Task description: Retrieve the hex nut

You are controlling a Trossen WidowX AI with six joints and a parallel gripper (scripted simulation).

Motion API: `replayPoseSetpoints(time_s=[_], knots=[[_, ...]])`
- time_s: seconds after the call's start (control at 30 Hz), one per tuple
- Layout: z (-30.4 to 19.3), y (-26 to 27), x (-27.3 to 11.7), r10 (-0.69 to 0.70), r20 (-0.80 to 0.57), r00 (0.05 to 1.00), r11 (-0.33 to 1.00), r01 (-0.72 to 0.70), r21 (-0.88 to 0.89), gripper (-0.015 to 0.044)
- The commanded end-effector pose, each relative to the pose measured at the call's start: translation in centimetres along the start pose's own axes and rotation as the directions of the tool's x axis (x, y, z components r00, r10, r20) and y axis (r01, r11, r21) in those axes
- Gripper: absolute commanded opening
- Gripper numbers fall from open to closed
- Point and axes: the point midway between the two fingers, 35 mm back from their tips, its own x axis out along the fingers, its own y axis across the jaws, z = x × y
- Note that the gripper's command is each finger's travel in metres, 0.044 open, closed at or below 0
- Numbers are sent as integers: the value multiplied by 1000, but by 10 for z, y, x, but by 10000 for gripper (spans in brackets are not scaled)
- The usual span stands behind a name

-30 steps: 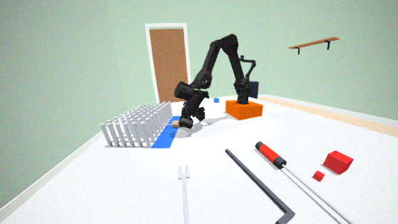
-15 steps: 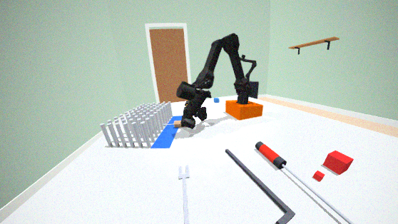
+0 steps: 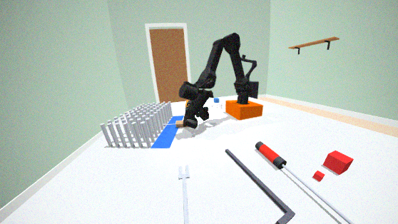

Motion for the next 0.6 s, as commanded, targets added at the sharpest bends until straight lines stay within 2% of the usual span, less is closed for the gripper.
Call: replayPoseSetpoints(time_s=[0.0, 0.57], knots=[[3, 0, -3, 1, -2, 1000, 1000, -1, 3, 0], [13, 0, -9, 0, -1, 1000, 1000, 0, 3, 0]])
